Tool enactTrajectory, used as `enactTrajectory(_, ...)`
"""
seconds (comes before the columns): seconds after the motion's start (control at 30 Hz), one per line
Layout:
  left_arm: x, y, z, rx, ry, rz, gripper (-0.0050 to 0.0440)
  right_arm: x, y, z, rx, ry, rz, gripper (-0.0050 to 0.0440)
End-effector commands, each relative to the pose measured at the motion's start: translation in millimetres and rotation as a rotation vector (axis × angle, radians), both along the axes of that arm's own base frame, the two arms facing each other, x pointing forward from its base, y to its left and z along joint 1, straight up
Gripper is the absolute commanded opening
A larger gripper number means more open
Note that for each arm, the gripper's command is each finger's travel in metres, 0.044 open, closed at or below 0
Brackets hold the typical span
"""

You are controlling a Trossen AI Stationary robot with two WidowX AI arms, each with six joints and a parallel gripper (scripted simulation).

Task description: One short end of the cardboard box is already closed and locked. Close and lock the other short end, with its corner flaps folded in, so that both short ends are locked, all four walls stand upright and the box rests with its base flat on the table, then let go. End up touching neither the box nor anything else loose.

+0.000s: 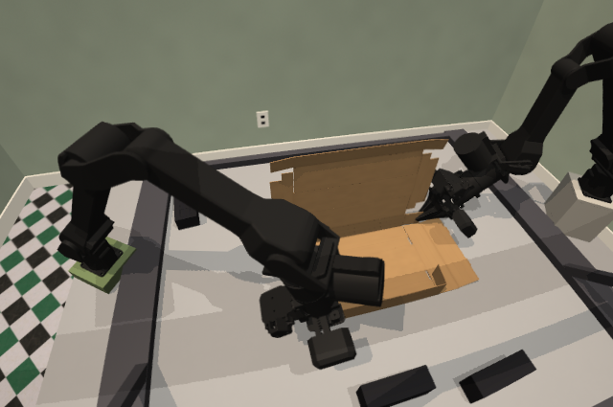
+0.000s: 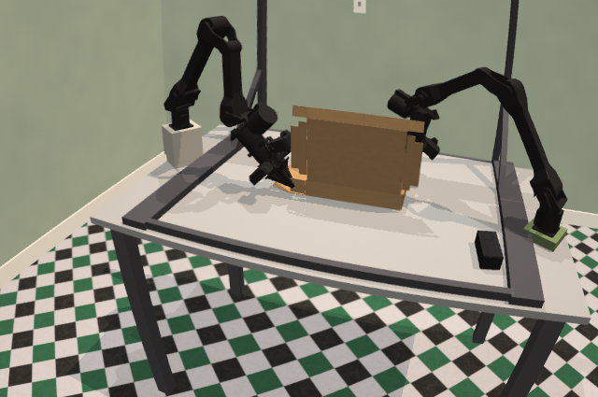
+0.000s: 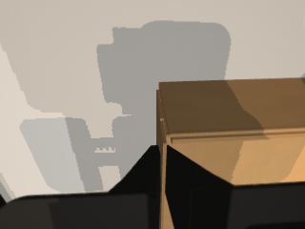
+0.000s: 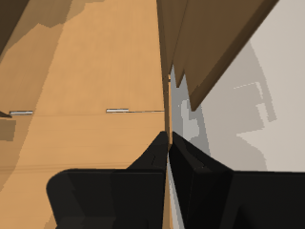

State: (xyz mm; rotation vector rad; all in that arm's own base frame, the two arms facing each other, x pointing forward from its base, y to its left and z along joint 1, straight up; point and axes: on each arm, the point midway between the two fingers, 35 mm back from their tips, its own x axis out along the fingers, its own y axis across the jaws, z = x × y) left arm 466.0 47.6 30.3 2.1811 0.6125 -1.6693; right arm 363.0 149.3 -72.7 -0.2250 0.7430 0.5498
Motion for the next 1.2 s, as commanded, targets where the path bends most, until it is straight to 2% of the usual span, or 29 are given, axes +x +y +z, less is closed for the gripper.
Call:
enactTrajectory(0.0,4.5,0.0,12.9,0.000,-0.033,-0.003,0.0000,5.3,2.3,8.1,0.010,-0.021,0.001,0.0000)
enactTrajectory(1.0,4.5,0.0,12.9,0.000,-0.033,-0.003,0.0000,5.9,4.8,7.9,0.010,-0.021,0.001,0.0000)
enactTrajectory(1.17,4.5,0.0,12.9,0.000,-0.033,-0.003,0.0000,5.5,8.6,8.6,0.000,0.002,-0.111,0.0000)
